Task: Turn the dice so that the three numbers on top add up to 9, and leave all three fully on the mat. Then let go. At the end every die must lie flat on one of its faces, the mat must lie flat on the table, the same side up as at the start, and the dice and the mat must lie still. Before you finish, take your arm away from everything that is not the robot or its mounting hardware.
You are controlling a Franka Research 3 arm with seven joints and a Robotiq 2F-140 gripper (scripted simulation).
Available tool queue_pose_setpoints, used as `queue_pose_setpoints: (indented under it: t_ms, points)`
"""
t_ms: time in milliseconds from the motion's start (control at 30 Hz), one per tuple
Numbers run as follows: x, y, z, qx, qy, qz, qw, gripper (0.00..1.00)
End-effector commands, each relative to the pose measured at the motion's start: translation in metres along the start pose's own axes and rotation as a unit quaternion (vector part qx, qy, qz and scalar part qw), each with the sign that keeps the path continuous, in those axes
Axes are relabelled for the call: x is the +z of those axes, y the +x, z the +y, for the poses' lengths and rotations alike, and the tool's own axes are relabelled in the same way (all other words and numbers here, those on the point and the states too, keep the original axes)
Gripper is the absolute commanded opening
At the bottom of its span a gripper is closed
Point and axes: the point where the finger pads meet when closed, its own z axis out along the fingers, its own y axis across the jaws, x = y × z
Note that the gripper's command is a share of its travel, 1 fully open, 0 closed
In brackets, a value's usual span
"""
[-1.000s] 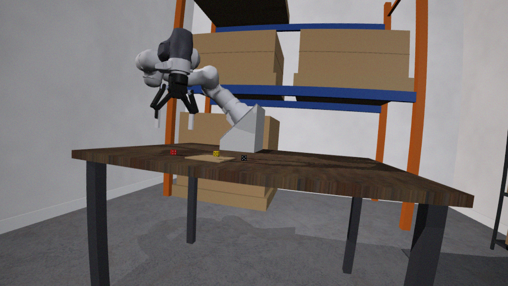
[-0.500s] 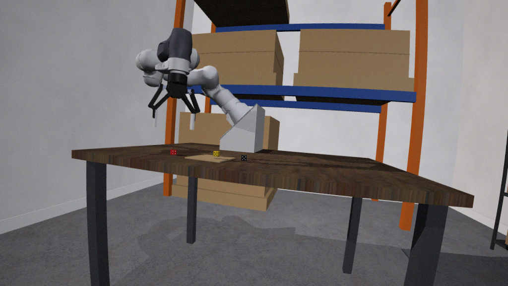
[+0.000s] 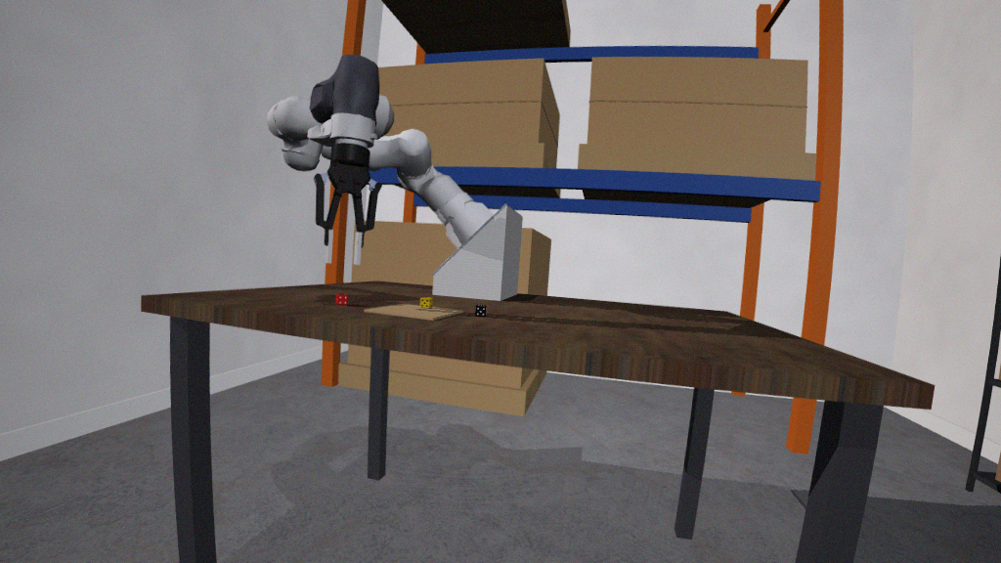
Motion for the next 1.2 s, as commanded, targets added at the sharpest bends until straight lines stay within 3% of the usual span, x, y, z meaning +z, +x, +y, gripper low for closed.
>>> queue_pose_setpoints:
  t_ms: [0,1167]
  points:
    - [-0.0005,-0.0005,-0.0003,0.016,0.001,-0.002,1.000,0.21]
    - [0.0031,-0.0007,-0.0002,0.016,-0.002,-0.002,1.000,0.21]
